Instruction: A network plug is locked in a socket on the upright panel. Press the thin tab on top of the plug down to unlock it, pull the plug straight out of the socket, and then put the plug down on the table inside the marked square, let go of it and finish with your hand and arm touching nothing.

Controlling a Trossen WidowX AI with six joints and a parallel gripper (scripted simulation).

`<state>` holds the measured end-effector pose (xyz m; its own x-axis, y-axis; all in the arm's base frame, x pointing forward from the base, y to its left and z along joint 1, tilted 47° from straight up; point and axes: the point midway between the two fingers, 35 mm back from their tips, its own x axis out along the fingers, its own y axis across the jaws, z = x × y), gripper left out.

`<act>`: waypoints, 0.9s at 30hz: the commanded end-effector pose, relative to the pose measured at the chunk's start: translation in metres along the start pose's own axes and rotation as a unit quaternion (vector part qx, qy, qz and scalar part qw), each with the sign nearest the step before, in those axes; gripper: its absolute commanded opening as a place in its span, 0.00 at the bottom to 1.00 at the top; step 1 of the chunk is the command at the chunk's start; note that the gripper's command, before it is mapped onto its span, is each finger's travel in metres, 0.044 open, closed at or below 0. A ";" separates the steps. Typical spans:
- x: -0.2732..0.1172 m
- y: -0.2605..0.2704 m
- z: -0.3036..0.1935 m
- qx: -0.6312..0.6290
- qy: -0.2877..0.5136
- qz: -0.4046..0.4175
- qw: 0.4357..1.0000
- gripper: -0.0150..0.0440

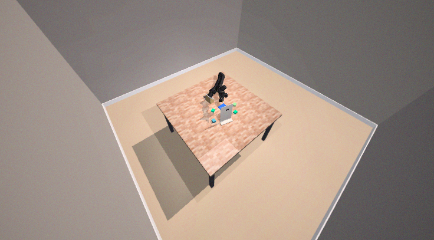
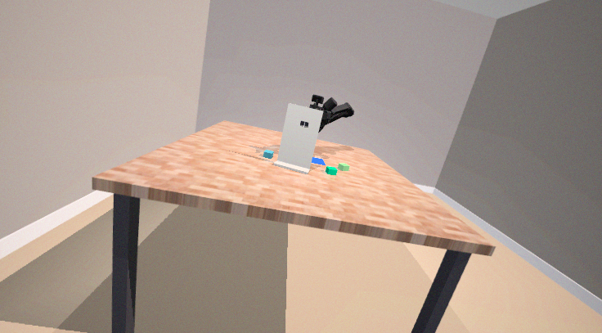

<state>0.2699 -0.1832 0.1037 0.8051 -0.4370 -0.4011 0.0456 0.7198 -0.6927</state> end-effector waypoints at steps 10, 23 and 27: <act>-0.011 0.069 0.005 -0.108 -0.070 0.175 0.976 0.25; -0.047 0.130 0.018 -0.173 -0.196 0.321 0.911 0.25; -0.061 0.144 0.024 -0.180 -0.241 0.352 0.886 0.25</act>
<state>0.2464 -0.0523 0.0433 0.7425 0.3271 -0.5846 -0.6613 0.4969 -0.5619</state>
